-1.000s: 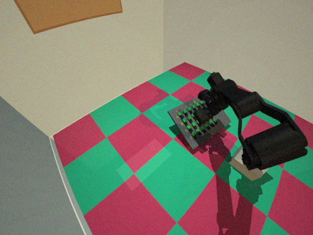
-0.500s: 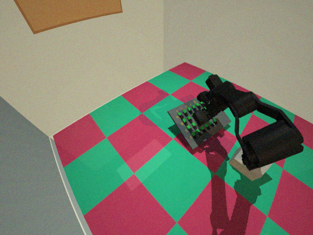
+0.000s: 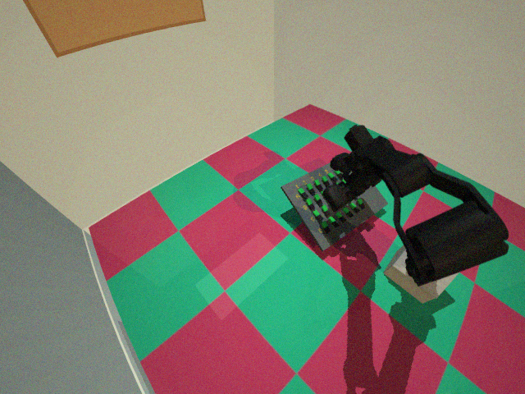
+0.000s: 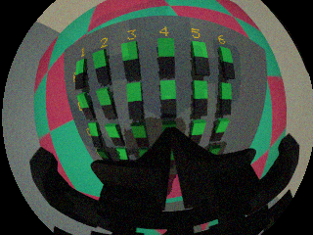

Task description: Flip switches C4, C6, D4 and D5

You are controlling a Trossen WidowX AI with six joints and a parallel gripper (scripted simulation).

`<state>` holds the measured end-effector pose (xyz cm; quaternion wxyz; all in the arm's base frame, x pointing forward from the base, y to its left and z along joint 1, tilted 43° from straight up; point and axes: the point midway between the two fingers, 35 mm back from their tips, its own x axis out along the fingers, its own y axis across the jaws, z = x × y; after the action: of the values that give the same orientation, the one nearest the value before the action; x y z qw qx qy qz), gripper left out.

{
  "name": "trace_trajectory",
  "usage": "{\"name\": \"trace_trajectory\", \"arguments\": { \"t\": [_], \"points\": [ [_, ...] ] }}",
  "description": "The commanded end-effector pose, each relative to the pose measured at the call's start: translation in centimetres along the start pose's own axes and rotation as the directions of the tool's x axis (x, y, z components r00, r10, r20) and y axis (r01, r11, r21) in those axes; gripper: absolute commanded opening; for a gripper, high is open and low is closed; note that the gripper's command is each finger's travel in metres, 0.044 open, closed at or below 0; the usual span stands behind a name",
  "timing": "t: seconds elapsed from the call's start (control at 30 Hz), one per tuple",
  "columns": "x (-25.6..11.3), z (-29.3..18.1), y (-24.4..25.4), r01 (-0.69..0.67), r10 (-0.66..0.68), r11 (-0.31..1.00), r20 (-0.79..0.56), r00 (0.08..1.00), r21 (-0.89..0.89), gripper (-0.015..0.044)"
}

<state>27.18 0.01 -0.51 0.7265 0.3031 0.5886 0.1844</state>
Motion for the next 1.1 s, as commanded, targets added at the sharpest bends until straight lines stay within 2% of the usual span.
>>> {"name": "trace_trajectory", "arguments": {
  "t": [0.0,1.07],
  "points": [
    [0.08,0.01,0.08,-0.006,0.006,1.000,0.001,1.000,0.005,0.0000],
    [0.51,0.02,0.09,-0.006,0.006,1.000,0.001,1.000,0.004,0.0000]
  ]
}}
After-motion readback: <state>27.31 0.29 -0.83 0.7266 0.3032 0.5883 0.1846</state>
